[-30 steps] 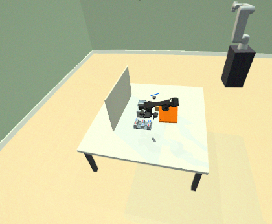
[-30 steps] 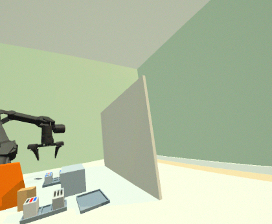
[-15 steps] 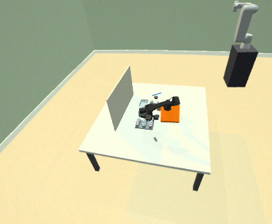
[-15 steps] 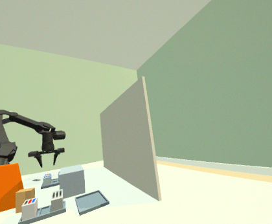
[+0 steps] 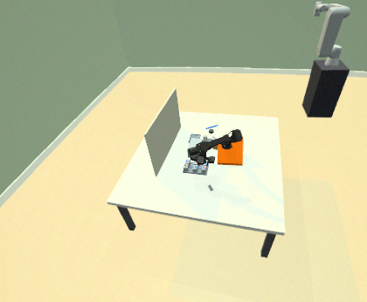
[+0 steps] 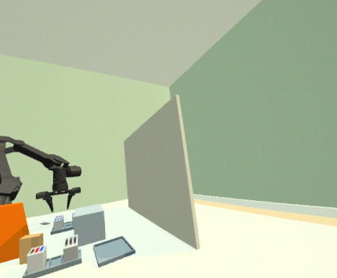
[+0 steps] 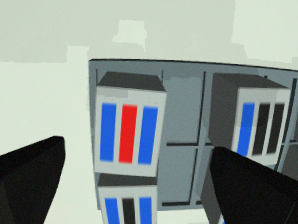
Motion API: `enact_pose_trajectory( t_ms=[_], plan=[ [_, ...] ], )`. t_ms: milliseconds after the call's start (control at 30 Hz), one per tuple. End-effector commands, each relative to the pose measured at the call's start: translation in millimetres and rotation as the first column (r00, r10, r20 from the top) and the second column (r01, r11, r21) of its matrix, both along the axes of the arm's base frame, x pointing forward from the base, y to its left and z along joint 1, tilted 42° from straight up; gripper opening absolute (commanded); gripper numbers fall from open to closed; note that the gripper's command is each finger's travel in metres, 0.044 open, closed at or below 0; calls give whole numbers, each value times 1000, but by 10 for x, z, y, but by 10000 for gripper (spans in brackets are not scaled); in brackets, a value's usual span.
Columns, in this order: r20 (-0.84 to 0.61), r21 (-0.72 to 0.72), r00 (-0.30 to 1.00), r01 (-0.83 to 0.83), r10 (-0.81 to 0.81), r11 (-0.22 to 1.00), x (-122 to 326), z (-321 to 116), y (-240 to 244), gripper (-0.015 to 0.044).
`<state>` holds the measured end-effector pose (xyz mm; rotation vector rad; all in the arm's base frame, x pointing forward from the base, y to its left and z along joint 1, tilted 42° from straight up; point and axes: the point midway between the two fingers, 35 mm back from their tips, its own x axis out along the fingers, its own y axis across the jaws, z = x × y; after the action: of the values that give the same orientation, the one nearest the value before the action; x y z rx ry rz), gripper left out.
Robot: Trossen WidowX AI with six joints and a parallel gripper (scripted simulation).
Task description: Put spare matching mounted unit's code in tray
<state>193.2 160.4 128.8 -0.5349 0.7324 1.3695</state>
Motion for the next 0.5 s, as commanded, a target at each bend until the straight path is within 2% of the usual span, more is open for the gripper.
enact_pose_trajectory(
  t_ms=[0, 467],
  plan=[
    [-14, -9, 1000, 4, -4, 1000, 1, -87, 34, 300],
    [-14, -9, 1000, 4, -4, 1000, 2, -255, 187, 300]
  ],
)
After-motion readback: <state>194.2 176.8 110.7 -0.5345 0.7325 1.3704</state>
